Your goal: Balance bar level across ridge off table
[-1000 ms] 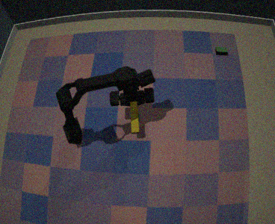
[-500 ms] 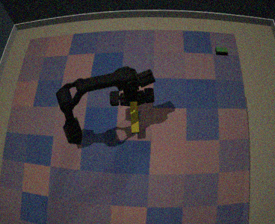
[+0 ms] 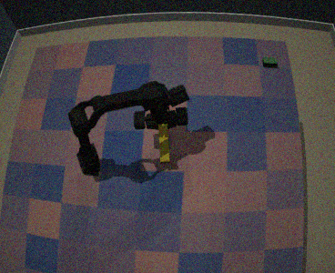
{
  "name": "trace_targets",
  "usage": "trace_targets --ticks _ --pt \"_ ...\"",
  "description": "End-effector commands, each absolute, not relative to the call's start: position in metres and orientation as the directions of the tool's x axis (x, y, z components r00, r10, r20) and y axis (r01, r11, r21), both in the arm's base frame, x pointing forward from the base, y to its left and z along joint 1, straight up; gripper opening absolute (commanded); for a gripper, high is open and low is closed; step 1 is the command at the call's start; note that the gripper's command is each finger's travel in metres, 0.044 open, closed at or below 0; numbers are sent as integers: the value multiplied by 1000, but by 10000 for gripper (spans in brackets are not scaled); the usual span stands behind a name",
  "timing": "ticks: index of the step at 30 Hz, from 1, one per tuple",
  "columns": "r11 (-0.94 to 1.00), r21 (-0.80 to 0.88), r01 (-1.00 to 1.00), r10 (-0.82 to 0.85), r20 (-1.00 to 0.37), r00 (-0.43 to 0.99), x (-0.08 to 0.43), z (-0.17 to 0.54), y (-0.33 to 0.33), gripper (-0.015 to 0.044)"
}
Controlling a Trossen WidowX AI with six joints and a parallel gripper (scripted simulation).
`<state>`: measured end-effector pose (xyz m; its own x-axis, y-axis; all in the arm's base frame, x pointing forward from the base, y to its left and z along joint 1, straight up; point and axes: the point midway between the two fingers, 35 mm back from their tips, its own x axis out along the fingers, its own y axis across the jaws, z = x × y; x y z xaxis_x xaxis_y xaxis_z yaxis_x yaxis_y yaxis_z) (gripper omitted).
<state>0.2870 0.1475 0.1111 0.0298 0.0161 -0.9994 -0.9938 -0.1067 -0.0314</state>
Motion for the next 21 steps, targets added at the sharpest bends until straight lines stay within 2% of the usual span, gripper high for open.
trace_targets --ticks 1,21 --pt "-105 -32 -994 16 -999 31 288 110 148 0" --pt "-105 -32 -994 16 -999 31 288 109 148 0"
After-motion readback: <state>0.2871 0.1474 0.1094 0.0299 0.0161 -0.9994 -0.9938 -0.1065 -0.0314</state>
